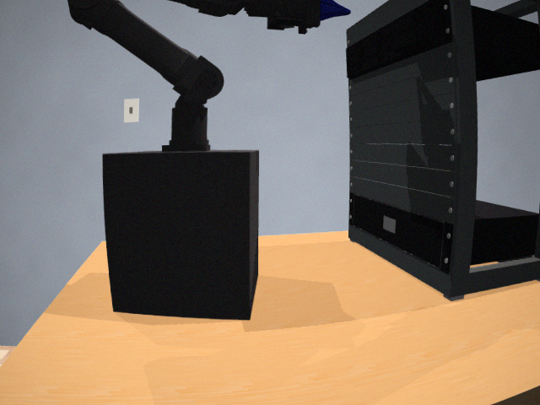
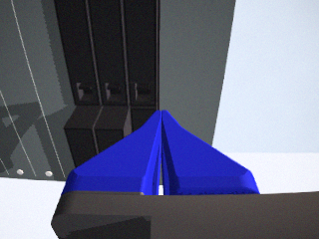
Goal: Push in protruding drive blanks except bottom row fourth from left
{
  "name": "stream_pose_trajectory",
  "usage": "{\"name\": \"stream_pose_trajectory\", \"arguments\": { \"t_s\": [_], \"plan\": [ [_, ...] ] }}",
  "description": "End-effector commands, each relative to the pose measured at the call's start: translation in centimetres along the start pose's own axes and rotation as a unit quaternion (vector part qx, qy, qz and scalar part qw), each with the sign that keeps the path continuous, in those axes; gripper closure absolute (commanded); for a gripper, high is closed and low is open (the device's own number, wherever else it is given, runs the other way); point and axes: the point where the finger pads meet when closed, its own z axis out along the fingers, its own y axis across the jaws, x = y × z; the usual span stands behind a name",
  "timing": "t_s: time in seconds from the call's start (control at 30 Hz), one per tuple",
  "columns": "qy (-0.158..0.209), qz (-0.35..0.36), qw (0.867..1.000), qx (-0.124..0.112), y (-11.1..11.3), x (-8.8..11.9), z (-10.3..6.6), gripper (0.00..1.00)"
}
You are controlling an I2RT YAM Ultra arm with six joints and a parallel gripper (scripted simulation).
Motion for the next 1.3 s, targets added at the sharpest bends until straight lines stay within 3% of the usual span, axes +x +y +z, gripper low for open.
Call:
{"name": "stream_pose_trajectory", "arguments": {
  "t_s": [0.0,0.5,0.53,0.57,0.7,0.8,1.0,1.1,1.13,1.27],
  "plan": [
    [0.003,0.006,1.0,0.012,-0.3,0.4,-0.4,1.0],
    [0.003,0.006,1.0,0.014,0.8,2.7,-0.6,1.0],
    [0.003,0.006,0.999,0.034,-1.0,3.0,-0.7,1.0],
    [0.003,0.006,1.0,0.014,1.1,3.2,-0.6,1.0],
    [0.003,0.006,1.0,0.014,1.8,4.5,-0.7,1.0],
    [0.003,0.009,1.0,-0.003,3.2,5.6,-0.3,1.0],
    [0.003,0.011,1.0,-0.003,4.3,7.8,-0.5,1.0],
    [0.003,0.008,1.0,0.005,3.6,8.1,-0.6,1.0],
    [0.003,0.012,1.0,-0.003,4.6,8.4,-0.6,1.0],
    [0.003,0.013,1.0,-0.002,5.2,9.6,-0.8,1.0]
  ]
}}
